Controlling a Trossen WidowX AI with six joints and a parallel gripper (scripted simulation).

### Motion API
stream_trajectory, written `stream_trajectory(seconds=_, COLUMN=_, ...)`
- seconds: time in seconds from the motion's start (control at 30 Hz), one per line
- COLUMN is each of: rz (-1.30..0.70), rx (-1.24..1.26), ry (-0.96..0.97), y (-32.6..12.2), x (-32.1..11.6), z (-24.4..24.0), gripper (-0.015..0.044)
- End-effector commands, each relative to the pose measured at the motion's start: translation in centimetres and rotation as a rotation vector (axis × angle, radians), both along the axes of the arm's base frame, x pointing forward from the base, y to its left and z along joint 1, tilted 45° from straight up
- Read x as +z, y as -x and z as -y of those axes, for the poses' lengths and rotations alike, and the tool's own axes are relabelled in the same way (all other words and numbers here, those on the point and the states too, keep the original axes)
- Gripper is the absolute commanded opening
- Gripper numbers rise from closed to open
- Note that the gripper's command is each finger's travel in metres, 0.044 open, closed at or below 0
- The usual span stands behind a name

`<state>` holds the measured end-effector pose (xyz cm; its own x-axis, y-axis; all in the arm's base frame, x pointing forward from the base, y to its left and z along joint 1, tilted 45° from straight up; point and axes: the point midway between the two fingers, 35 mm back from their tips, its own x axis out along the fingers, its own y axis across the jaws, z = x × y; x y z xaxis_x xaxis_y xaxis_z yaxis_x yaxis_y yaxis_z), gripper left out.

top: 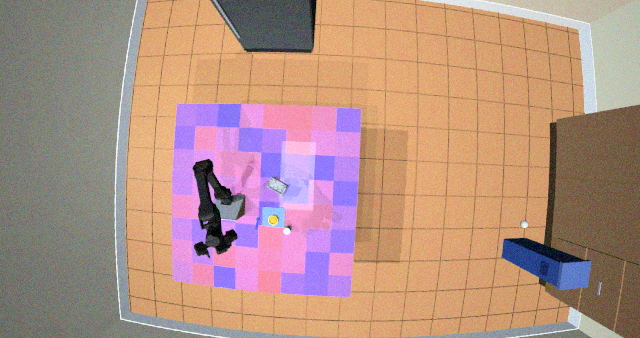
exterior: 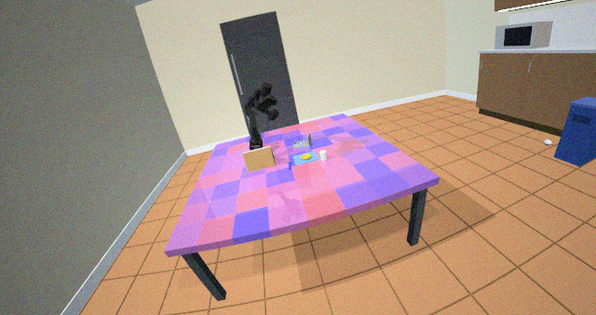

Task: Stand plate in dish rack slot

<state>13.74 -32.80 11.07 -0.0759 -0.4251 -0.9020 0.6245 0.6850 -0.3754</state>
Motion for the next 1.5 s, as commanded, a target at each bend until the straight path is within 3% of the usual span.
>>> stream_trajectory(seconds=0.0, rz=0.013, rx=0.092, ry=-0.113, y=-2.4, x=-1.0, z=-0.7, gripper=0.0400)
stream_trajectory(seconds=1.13, rz=0.183, rx=0.558, ry=-1.107, y=-17.6, x=-6.4, z=-14.0, gripper=0.0400)
stream_trajectory(seconds=1.47, rz=0.188, rx=0.604, ry=-1.157, y=-18.6, x=-8.4, z=-16.3, gripper=0.0400)
